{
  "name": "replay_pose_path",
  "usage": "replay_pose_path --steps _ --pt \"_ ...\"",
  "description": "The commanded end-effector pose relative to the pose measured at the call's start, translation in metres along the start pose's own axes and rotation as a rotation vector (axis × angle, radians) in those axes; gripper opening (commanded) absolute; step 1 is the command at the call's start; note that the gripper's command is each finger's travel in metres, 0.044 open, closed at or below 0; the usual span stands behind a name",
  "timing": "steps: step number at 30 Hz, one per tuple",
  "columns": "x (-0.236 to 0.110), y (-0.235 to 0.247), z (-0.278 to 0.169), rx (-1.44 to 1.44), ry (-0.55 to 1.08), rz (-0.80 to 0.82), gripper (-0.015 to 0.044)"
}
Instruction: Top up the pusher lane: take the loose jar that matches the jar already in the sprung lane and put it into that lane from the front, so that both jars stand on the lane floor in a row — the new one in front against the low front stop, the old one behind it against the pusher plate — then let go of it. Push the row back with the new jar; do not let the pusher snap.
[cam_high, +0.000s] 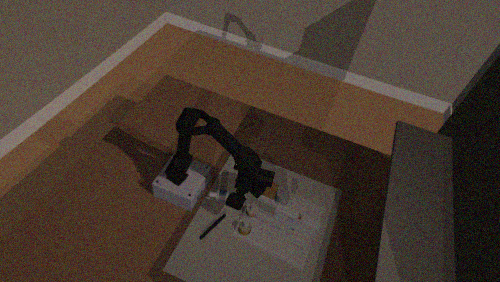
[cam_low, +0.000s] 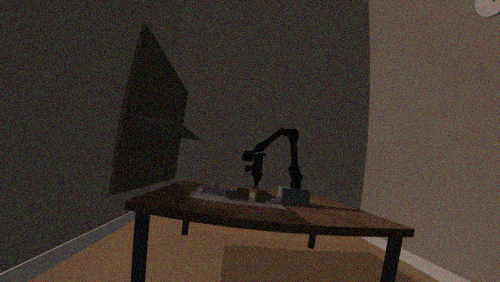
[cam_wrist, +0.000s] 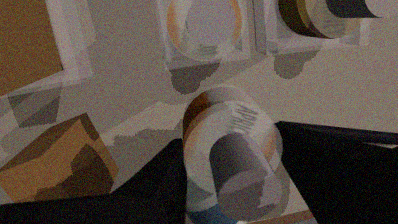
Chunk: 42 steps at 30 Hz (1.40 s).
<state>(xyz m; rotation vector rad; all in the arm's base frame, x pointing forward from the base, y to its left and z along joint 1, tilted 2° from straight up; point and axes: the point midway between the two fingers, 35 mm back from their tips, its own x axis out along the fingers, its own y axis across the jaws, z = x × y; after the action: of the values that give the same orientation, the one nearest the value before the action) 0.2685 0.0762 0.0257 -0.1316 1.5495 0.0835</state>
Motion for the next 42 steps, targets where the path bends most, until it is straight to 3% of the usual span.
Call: replay_pose_path --steps 1,8,42 --pt "0.003 0.001 0.005 0.01 -0.01 -0.004 0.0" --pt "0.023 0.001 0.006 0.01 -0.01 -0.004 0.0" --pt "0.022 0.001 0.017 0.01 -0.011 -0.004 0.0"
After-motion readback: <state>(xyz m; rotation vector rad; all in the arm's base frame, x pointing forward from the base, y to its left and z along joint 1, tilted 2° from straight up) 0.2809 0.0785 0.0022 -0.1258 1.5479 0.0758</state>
